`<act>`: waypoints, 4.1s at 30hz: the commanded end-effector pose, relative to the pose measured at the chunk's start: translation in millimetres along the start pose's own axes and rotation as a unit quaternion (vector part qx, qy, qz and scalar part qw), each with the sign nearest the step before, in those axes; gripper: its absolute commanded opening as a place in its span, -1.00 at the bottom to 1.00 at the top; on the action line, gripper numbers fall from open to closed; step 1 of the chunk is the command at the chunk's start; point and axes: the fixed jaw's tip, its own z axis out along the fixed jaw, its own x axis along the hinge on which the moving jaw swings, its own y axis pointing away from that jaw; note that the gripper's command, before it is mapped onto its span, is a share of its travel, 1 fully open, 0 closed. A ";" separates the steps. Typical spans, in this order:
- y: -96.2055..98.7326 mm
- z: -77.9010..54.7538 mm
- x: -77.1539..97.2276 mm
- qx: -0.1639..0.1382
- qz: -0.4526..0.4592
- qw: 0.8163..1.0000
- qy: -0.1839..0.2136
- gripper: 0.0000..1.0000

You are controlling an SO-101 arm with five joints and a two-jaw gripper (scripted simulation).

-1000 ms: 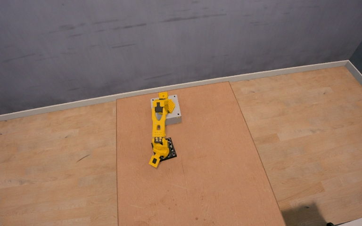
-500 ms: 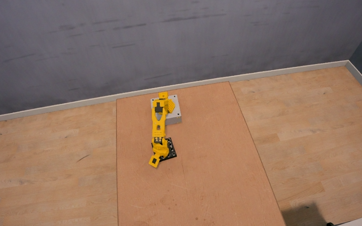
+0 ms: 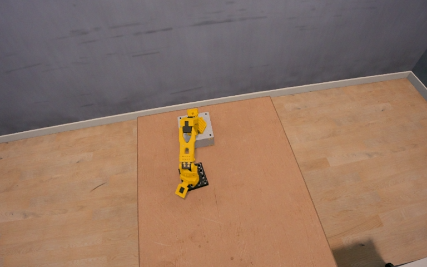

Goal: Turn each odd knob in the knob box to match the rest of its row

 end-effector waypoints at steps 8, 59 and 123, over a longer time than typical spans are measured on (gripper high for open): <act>-2.3 2.9 4.1 0.003 -0.028 1.000 0.009 -0.98; -4.2 2.8 8.0 -0.001 -0.408 0.913 0.010 -0.98; -9.5 2.7 9.3 -0.005 -0.794 0.608 0.008 -0.98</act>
